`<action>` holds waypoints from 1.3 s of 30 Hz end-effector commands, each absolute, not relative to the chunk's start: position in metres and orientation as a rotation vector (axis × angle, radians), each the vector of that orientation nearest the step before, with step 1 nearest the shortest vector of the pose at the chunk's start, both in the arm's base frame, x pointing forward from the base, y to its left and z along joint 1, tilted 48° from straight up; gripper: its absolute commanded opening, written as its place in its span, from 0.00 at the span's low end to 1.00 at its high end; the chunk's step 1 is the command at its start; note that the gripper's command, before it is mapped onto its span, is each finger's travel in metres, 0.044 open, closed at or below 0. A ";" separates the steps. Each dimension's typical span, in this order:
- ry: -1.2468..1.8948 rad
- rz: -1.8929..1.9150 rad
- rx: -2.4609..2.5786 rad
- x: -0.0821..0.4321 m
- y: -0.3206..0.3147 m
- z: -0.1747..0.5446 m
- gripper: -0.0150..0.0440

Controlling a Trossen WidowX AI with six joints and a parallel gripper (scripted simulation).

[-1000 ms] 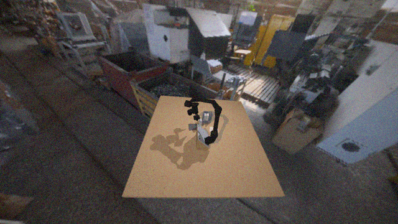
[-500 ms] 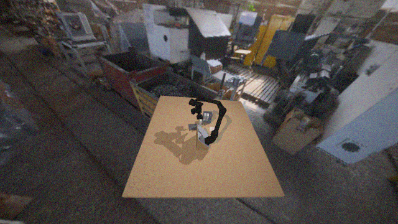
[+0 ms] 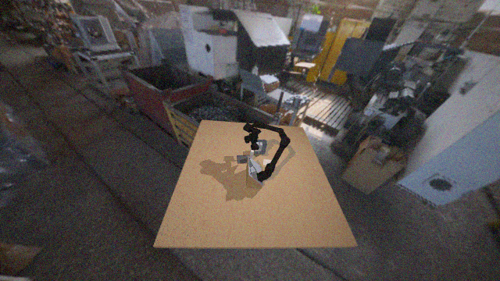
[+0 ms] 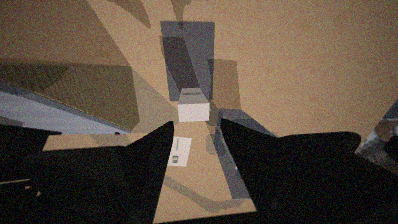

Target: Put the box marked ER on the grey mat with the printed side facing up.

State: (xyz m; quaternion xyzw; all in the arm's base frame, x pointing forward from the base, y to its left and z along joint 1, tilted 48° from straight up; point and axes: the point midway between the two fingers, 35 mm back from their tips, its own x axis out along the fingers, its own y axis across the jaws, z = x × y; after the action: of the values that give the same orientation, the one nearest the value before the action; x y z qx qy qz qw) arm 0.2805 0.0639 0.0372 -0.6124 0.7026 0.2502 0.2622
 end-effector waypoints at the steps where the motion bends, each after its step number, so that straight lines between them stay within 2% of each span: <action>1: 1.903 0.688 -1.652 0.279 0.062 0.036 0.66; 31: 1.904 0.686 -1.653 0.274 0.033 0.010 0.66; 39: 1.901 0.685 -1.648 0.275 0.035 0.011 0.57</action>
State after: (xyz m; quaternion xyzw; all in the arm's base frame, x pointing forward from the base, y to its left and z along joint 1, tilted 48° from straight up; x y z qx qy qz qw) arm 0.2746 0.0349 0.0108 -0.6095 0.7033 0.2535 0.2637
